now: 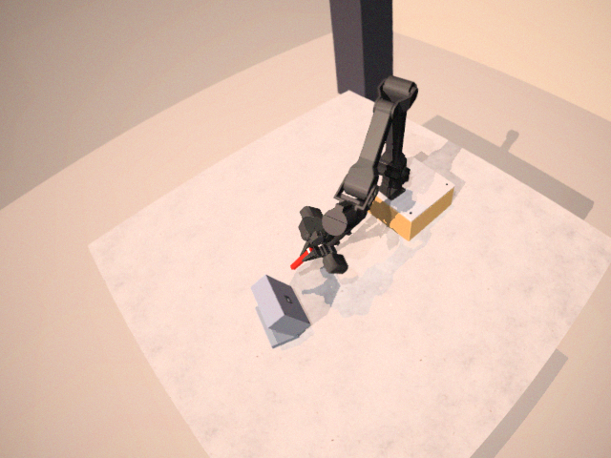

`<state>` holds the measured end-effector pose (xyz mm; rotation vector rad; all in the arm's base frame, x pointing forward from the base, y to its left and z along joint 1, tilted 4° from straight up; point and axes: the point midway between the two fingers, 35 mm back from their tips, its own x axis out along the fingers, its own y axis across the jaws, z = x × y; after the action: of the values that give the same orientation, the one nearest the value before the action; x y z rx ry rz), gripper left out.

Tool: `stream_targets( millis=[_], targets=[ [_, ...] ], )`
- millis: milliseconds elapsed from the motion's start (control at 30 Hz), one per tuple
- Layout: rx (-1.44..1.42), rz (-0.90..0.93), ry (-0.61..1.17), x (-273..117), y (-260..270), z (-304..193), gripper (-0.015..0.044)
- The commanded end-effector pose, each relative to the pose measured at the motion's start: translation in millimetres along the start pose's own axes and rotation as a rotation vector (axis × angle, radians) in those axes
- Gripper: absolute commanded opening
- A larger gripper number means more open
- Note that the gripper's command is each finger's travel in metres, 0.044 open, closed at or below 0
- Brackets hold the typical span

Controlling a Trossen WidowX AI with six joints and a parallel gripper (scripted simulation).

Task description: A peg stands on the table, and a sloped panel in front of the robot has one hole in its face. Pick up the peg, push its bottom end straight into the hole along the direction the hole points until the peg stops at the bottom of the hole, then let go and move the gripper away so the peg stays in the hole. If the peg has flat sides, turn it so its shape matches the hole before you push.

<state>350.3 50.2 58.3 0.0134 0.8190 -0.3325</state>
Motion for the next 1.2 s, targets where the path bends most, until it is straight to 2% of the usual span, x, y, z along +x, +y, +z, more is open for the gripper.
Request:
stream_targets(
  millis=[0, 1167],
  targets=[
    [0.006, 0.004, -0.016, -2.8, 2.9, -1.6, 0.0000],
    [0.075, 0.092, -0.173, -32.9, 40.4, -7.5, 0.0000]
  ],
)
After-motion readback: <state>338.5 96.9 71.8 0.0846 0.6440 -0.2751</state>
